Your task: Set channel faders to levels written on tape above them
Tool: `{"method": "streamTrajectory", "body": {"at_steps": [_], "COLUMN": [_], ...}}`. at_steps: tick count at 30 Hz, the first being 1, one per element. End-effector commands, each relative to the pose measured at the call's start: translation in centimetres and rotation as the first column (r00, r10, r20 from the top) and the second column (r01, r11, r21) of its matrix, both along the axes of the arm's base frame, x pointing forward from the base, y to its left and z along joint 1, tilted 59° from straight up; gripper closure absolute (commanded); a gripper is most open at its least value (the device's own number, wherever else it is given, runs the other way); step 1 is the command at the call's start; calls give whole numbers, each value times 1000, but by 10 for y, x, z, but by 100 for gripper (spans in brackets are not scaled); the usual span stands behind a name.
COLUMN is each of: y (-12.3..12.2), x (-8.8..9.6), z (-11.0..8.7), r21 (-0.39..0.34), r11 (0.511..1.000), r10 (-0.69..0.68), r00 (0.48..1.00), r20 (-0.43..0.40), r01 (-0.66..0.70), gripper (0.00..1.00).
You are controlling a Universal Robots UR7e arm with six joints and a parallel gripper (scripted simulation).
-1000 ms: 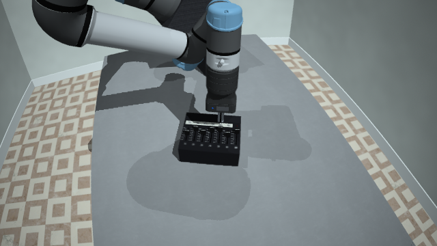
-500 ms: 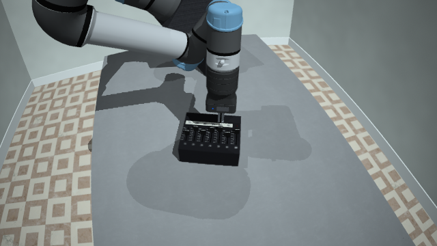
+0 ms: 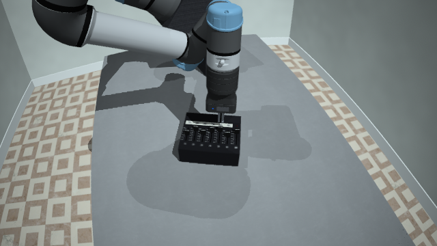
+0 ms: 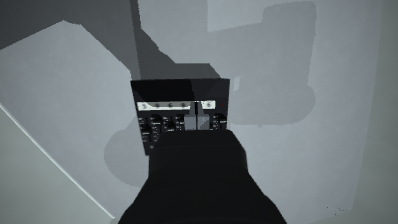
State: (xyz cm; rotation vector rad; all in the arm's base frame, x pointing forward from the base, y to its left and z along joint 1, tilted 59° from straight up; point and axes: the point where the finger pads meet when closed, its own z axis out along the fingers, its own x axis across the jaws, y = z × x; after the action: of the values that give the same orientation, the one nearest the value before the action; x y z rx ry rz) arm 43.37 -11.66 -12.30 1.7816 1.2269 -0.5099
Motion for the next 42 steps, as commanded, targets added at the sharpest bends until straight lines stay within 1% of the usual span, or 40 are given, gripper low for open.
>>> {"method": "streamTrajectory", "body": {"at_steps": [1, 24, 42], "y": [0, 0, -8], "x": [1, 1, 3], "z": [-1, -1, -6], "r21": [0, 0, 0], "r11": [1000, 1000, 1000], "r10": [0, 0, 0], "r00": [1000, 1000, 1000], "r20": [1, 1, 1], "r01": [0, 0, 0], "gripper": [100, 100, 100]}}
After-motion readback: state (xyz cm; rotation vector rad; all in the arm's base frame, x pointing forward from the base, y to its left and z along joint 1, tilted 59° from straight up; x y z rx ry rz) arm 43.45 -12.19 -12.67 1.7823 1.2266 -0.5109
